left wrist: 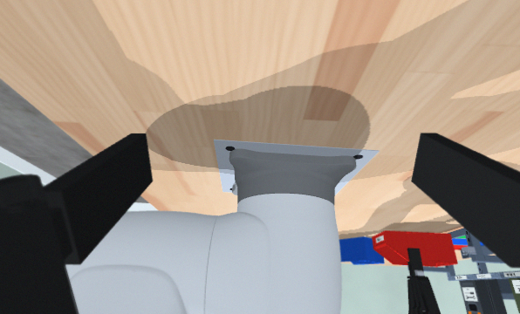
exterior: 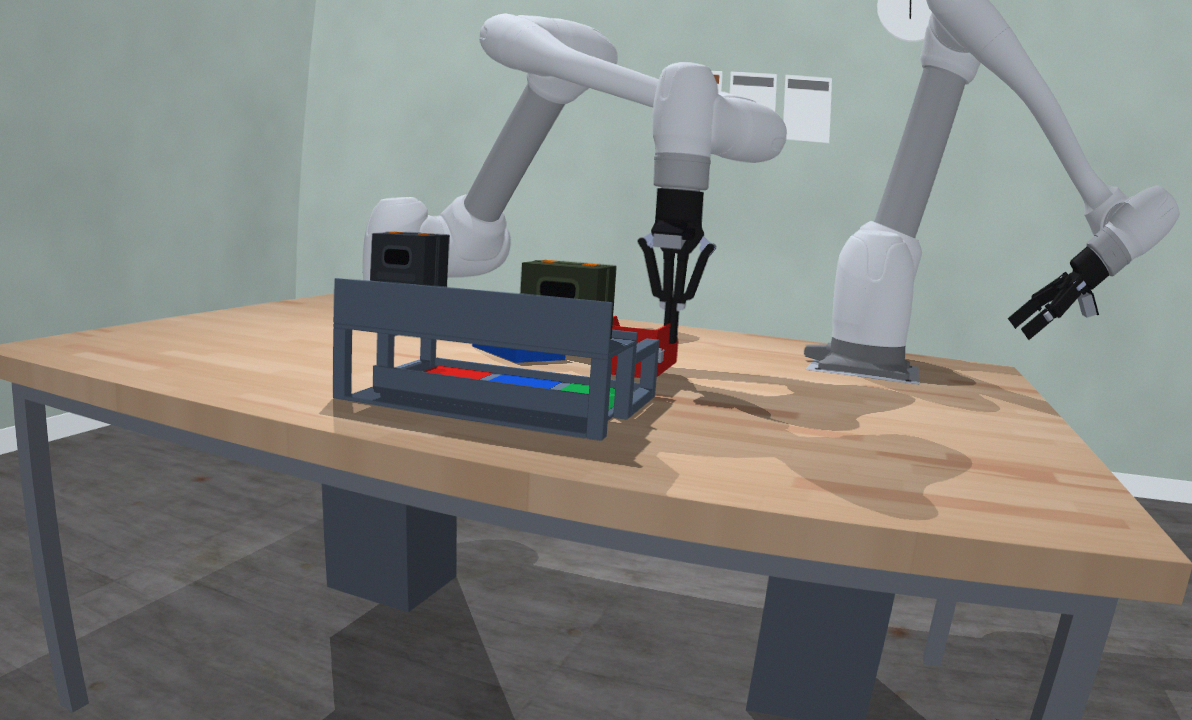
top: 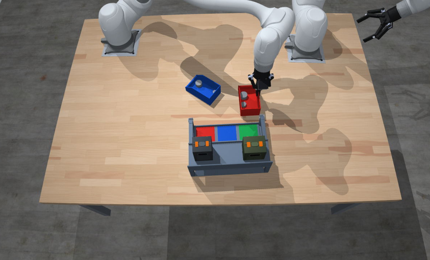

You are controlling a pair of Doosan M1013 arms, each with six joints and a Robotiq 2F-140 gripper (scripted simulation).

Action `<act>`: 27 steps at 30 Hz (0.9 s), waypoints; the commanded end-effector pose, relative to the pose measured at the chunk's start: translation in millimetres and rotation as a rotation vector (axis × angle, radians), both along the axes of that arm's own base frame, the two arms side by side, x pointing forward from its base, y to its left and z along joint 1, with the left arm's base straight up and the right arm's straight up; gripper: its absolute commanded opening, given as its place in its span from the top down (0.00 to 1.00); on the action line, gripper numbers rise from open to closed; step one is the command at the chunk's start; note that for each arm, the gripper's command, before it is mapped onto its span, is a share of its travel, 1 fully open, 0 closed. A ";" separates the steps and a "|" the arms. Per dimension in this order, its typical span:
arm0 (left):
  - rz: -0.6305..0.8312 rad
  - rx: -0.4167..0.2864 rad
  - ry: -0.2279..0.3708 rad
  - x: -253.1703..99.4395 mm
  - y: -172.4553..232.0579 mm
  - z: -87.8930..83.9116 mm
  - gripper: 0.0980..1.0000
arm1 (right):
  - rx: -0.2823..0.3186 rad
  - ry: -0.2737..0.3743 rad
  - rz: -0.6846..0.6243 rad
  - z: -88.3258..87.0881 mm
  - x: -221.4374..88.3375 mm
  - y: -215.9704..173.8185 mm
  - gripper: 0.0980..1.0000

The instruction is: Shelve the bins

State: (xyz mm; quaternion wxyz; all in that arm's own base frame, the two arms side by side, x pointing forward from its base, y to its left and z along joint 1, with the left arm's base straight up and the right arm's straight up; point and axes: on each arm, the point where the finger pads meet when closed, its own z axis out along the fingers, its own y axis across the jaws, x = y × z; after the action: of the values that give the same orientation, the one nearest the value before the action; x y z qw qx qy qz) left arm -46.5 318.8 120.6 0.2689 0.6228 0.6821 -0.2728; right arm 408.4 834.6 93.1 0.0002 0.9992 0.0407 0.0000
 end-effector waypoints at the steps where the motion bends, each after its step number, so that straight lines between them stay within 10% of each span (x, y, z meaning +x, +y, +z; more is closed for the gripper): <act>1: 0.000 0.001 0.000 -0.1 0.3 0.3 0.00 | 0.002 0.000 0.000 0.3 0.1 0.4 1.00; 27: 0.000 0.001 0.000 -0.1 0.3 0.3 0.00 | 0.002 0.000 0.000 -7.5 0.1 0.4 1.00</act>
State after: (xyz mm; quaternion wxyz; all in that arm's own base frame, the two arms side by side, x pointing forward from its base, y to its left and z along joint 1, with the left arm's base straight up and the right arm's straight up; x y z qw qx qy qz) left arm -46.5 318.8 120.6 0.2689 0.6228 0.6821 -0.2728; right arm 408.4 834.5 84.3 0.0002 0.9992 0.0407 0.0000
